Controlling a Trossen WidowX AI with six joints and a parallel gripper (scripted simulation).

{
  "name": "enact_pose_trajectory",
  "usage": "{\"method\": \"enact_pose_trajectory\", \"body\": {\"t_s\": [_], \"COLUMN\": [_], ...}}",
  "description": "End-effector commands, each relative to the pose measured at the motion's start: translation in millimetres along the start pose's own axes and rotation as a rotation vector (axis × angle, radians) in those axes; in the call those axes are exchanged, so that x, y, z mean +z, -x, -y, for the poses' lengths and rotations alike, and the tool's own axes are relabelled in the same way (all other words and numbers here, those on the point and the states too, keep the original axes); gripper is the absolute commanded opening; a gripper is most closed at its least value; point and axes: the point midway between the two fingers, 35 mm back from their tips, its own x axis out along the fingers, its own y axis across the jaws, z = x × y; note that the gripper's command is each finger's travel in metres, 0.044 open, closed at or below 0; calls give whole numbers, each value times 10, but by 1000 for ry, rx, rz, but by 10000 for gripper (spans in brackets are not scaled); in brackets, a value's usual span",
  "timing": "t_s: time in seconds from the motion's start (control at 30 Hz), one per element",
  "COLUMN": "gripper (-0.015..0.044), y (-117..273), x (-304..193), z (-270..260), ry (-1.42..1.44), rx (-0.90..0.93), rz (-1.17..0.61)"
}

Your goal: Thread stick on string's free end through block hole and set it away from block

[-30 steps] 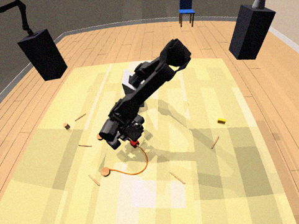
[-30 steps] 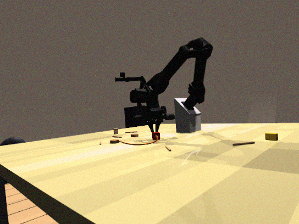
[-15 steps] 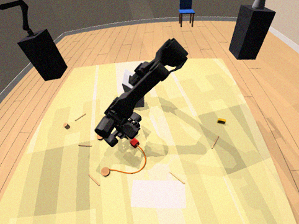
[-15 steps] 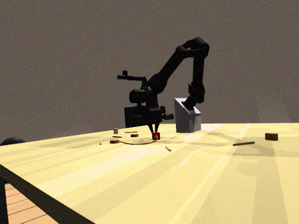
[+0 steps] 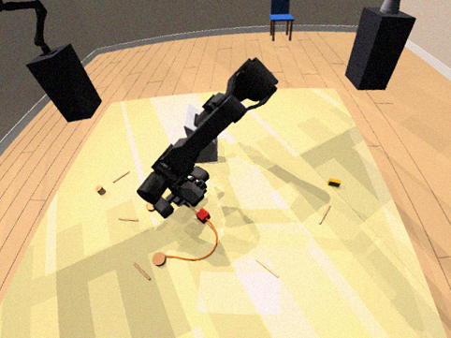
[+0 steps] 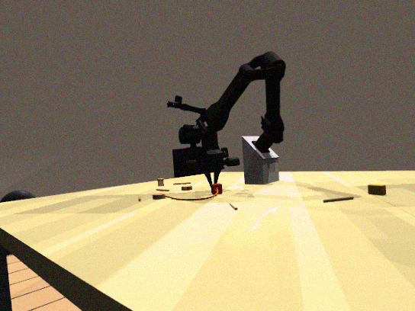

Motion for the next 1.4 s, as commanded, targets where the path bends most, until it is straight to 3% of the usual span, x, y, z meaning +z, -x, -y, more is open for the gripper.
{"method": "enact_pose_trajectory", "body": {"t_s": [0.0, 1.37], "gripper": [0, 0], "y": [9, 88], "x": [-59, -519], "z": [-3, -5], "ry": [-2, -2], "rx": [0, -7], "rz": [-4, -7]}}
